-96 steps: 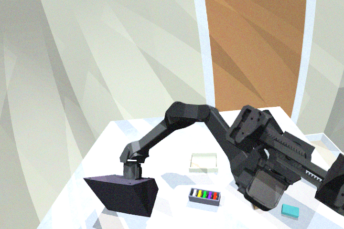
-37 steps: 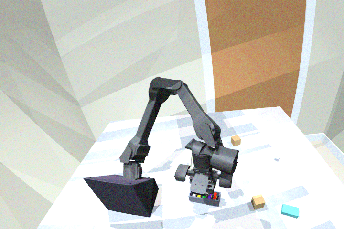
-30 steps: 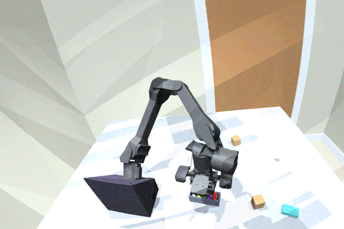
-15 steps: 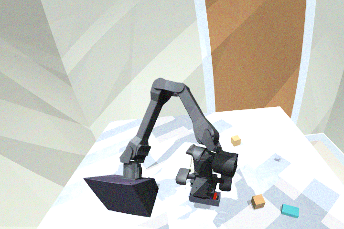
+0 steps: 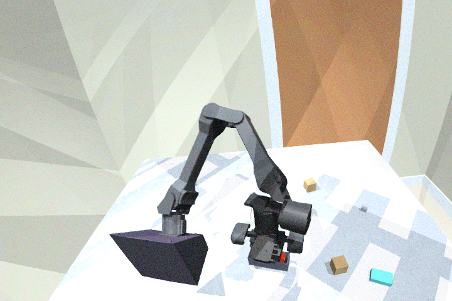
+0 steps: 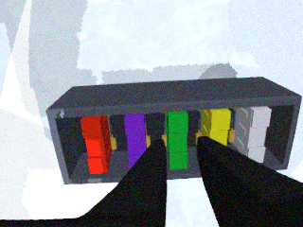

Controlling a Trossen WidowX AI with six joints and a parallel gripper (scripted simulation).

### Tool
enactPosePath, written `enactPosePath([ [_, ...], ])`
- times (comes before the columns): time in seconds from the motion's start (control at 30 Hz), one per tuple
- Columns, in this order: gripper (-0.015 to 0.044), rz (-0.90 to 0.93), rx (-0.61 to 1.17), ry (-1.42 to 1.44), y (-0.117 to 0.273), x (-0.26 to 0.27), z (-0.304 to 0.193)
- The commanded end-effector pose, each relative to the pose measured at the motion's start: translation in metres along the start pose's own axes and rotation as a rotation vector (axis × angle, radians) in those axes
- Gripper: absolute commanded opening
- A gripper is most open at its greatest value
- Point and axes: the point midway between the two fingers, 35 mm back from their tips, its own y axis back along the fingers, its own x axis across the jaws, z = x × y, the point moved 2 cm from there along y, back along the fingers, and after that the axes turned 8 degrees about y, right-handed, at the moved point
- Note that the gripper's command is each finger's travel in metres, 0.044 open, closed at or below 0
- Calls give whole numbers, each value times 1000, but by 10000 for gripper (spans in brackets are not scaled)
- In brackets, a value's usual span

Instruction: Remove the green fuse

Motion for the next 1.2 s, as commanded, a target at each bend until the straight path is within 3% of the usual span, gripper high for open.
enactPosePath([
  [0.0, 73, 2, 5, -6, 0, 0, 0],
  [0.63, 73, 2, 5, -6, -10, 0, -1],
  [1.0, 0, 1, 0, 1, -9, 1, 0],
  [1.17, 0, 1, 0, 1, -9, 1, 0],
])
